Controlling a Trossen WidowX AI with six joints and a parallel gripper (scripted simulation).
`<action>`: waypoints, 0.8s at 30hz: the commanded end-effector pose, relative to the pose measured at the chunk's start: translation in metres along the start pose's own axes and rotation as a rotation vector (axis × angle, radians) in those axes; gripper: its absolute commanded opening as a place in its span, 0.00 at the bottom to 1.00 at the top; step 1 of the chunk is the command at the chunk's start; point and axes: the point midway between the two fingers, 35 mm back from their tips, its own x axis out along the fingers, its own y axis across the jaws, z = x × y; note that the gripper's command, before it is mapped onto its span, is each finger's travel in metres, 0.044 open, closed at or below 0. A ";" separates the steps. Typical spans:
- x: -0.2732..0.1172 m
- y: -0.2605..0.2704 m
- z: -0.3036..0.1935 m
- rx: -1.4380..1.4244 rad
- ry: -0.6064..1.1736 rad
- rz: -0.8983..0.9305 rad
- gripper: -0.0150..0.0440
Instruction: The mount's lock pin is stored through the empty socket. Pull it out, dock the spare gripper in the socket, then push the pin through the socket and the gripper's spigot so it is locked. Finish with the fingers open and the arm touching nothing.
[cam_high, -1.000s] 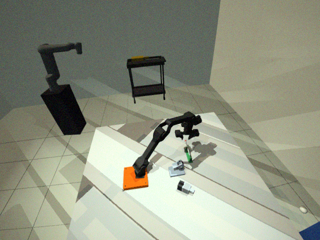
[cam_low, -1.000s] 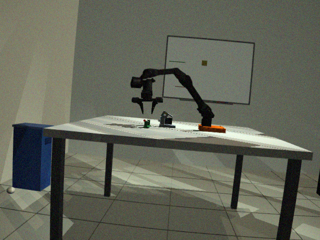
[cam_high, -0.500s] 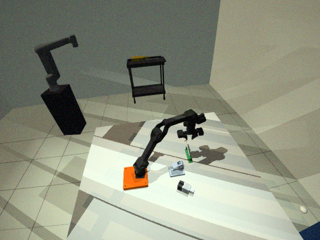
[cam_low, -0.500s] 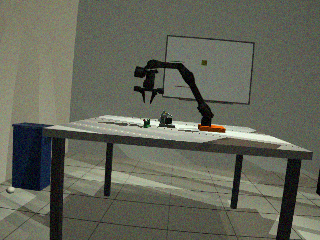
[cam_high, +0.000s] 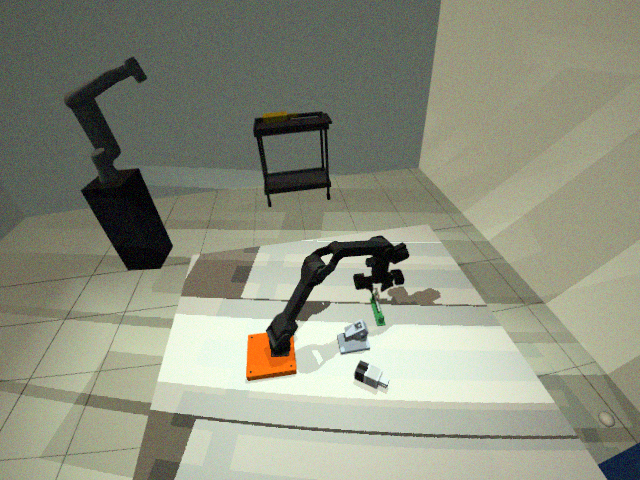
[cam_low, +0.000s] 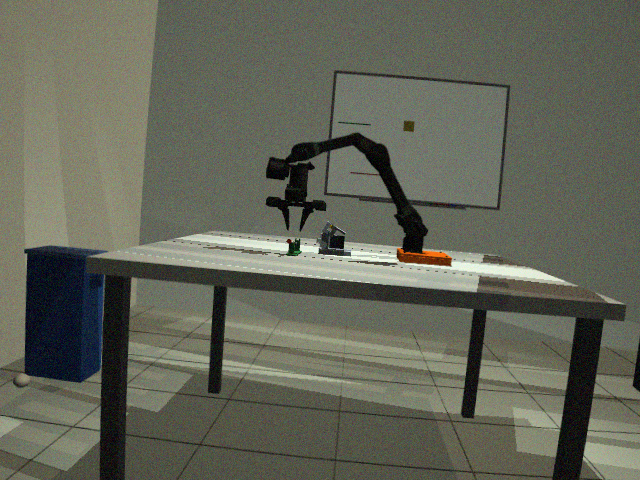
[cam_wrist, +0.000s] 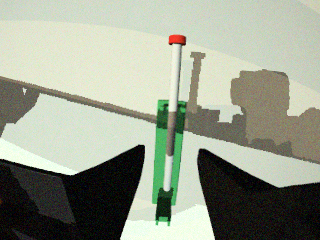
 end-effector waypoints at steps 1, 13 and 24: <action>0.006 0.000 -0.001 -0.004 0.004 -0.004 0.56; 0.026 -0.001 -0.003 -0.004 0.004 -0.004 0.56; 0.043 -0.001 -0.005 -0.004 0.004 -0.004 0.56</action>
